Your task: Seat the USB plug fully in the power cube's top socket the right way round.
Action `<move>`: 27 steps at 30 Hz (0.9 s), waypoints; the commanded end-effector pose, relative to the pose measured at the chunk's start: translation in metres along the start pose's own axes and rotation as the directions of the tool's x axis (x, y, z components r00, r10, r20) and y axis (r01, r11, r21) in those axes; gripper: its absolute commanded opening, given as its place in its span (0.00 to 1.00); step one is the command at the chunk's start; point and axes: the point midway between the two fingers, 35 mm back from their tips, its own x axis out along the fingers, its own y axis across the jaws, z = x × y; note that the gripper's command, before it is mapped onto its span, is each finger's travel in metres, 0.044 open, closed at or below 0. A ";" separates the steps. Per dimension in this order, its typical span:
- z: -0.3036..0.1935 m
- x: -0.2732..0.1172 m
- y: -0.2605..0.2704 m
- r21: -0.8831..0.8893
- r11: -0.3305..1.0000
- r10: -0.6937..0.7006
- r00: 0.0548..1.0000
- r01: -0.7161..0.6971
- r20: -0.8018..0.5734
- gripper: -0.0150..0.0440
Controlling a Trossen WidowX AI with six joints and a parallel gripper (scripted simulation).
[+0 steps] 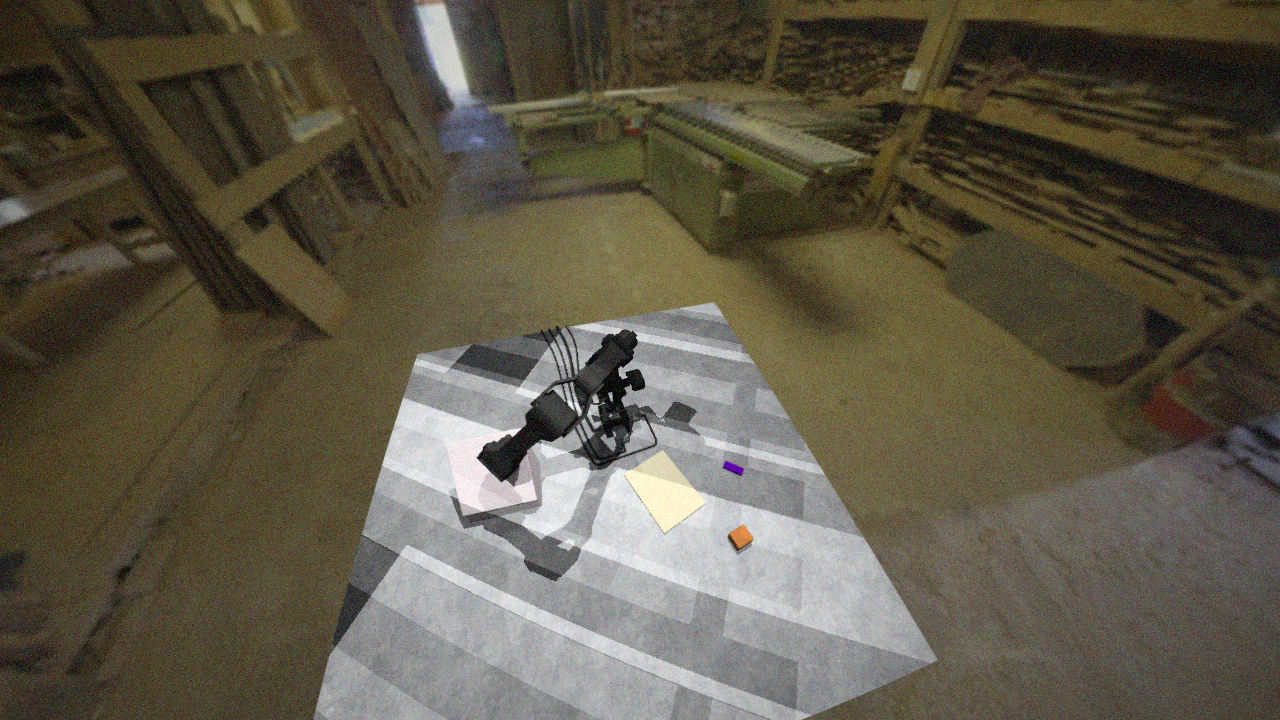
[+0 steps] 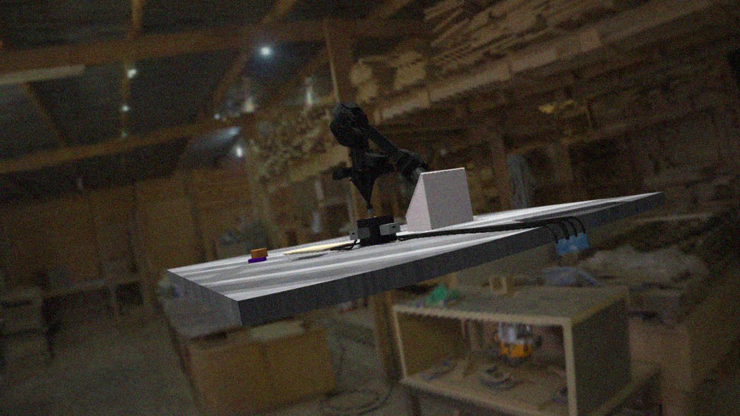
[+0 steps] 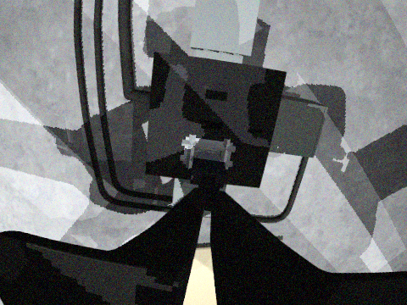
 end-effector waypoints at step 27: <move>-0.002 0.005 -0.001 -0.019 1.000 -0.002 1.000 0.001 -0.016 0.25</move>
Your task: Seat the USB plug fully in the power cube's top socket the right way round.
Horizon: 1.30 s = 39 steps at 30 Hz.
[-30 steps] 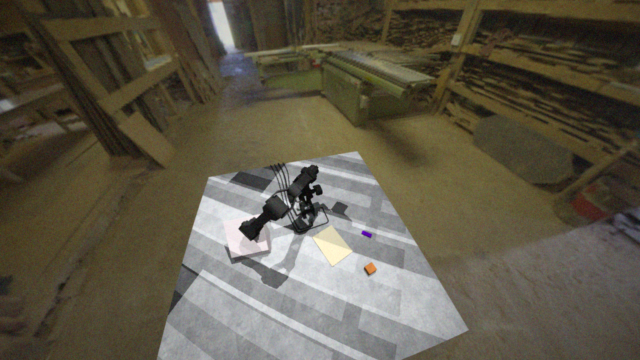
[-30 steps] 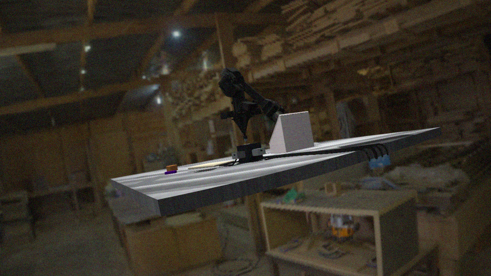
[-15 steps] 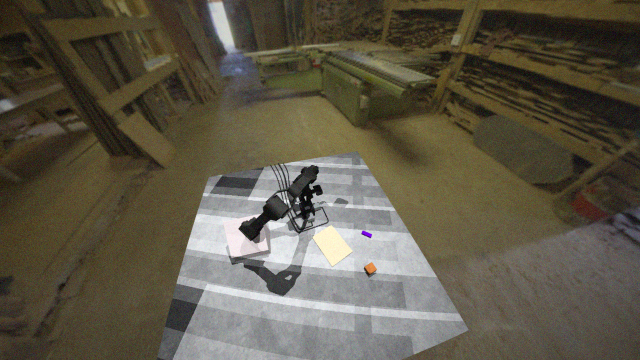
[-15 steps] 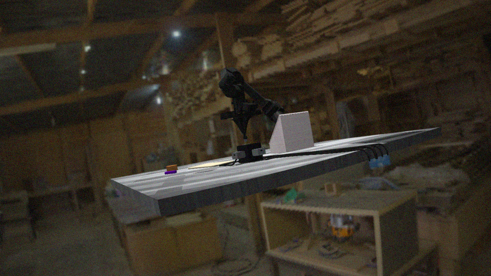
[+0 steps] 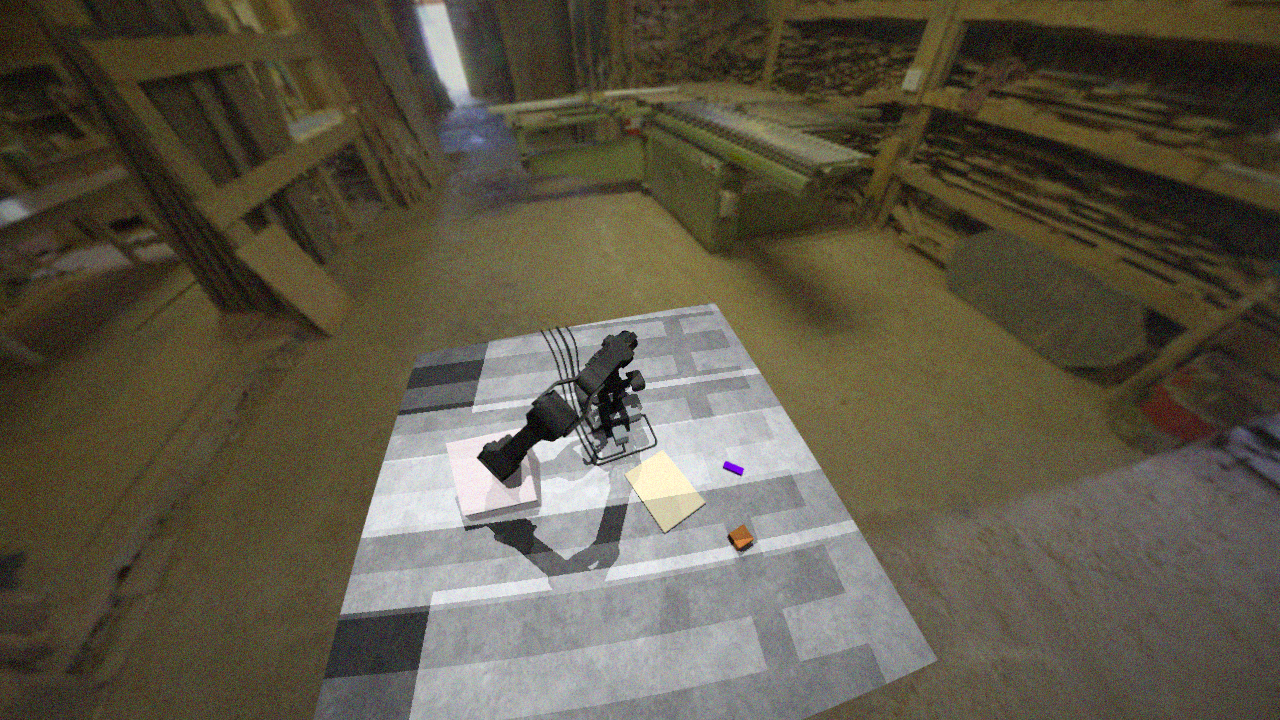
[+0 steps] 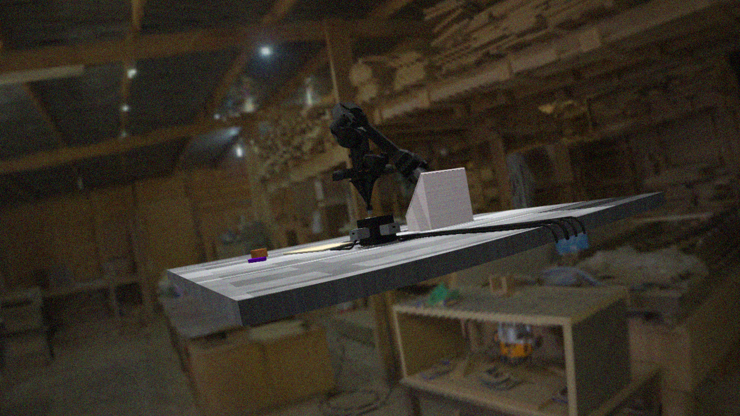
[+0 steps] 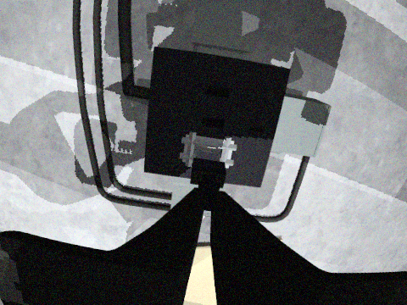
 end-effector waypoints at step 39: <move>-0.001 0.006 0.000 -0.013 1.000 -0.001 1.000 0.001 -0.010 0.25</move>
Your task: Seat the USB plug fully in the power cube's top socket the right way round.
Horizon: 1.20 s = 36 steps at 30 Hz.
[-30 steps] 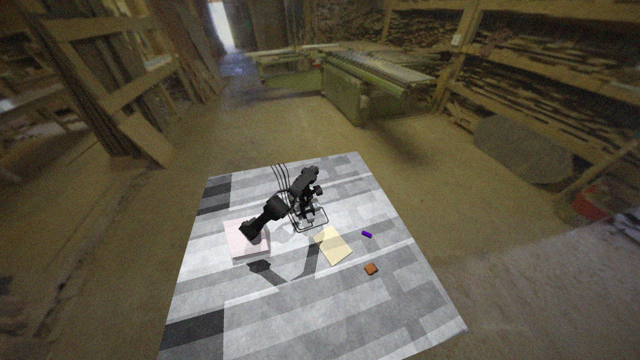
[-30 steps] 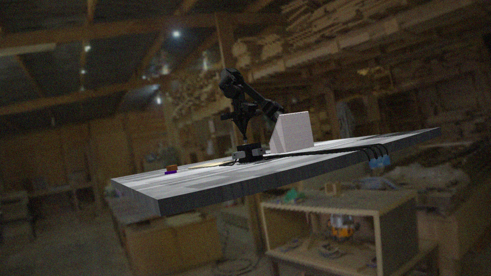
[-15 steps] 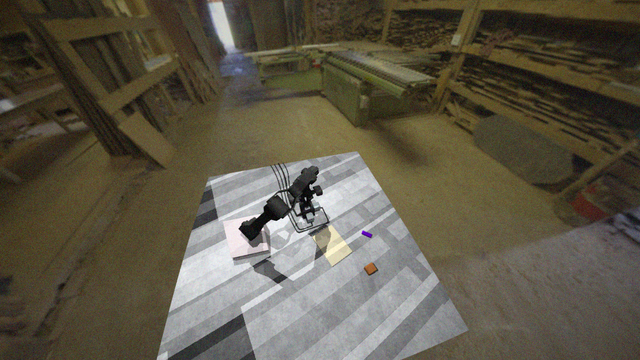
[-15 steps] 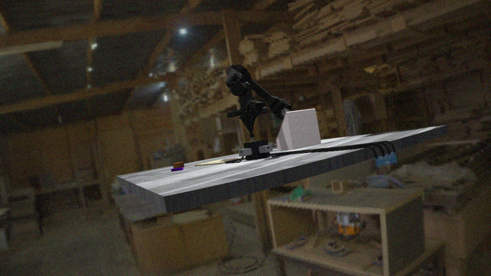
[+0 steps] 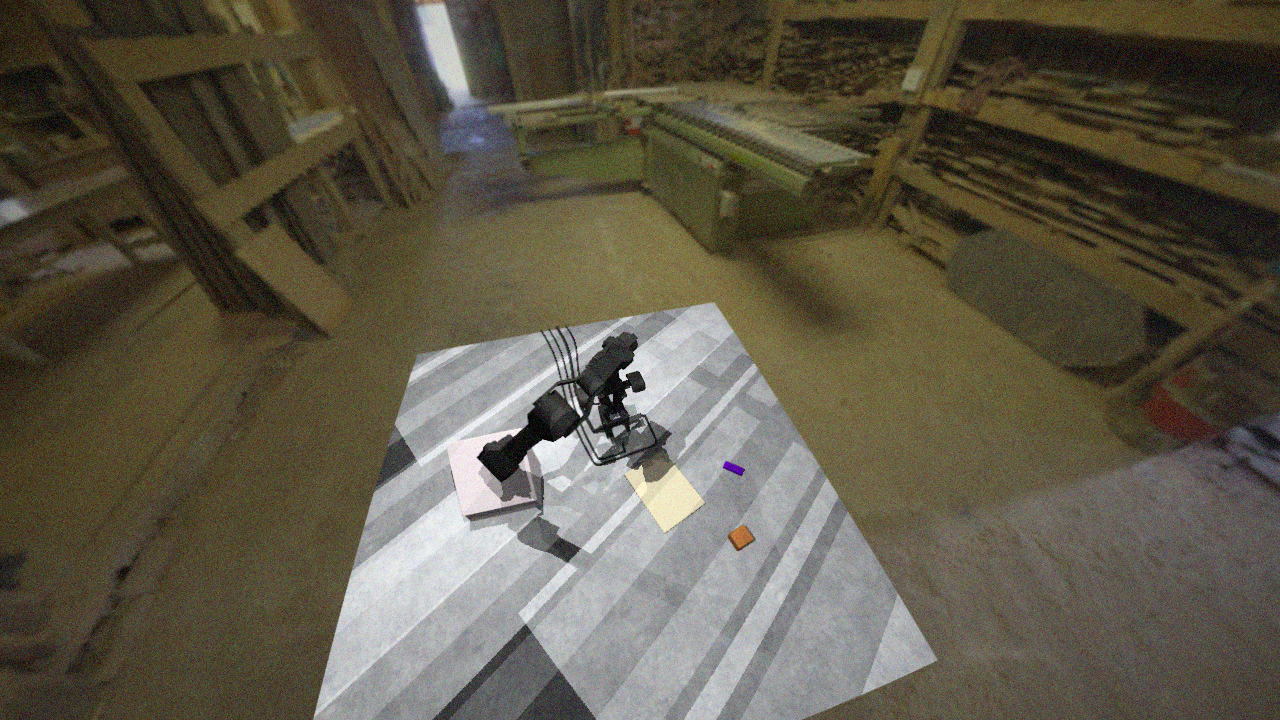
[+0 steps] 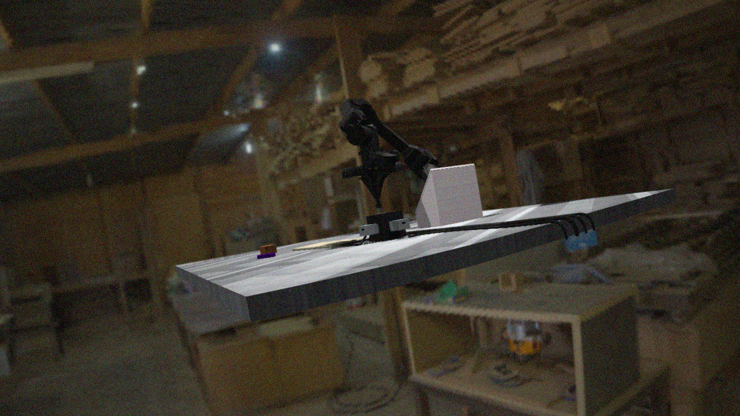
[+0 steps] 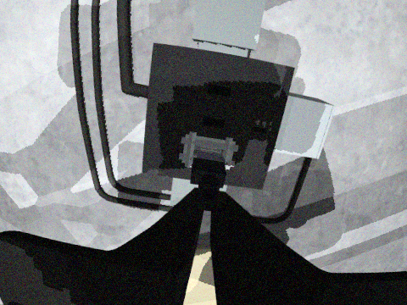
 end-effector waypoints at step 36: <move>0.000 0.006 0.000 -0.005 1.000 -0.001 1.000 0.001 -0.003 0.25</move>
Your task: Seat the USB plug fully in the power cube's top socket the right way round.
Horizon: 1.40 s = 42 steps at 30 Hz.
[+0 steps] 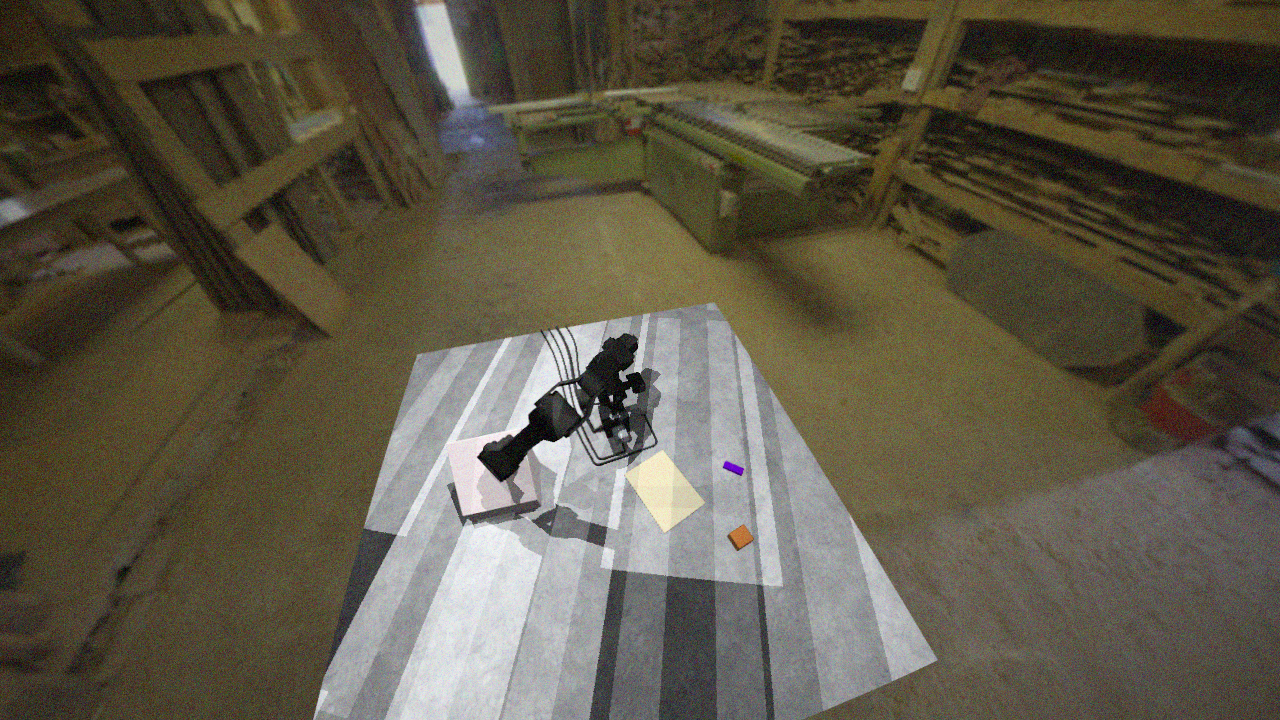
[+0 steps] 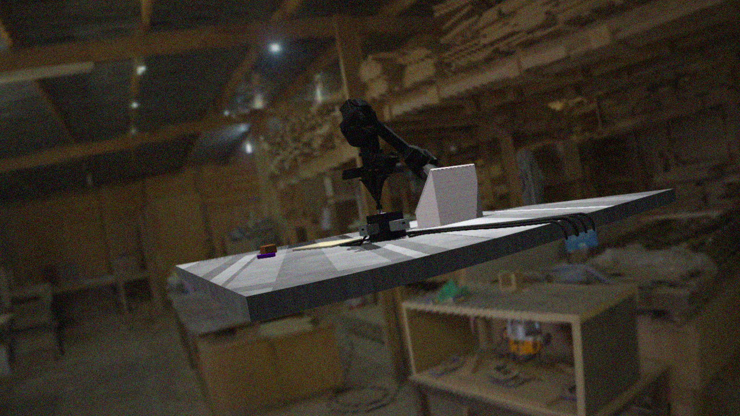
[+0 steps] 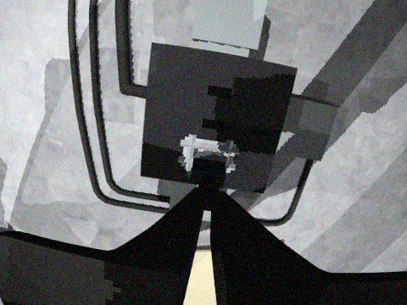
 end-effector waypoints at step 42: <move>0.000 0.006 0.000 -0.005 1.000 -0.001 1.000 0.001 -0.003 0.25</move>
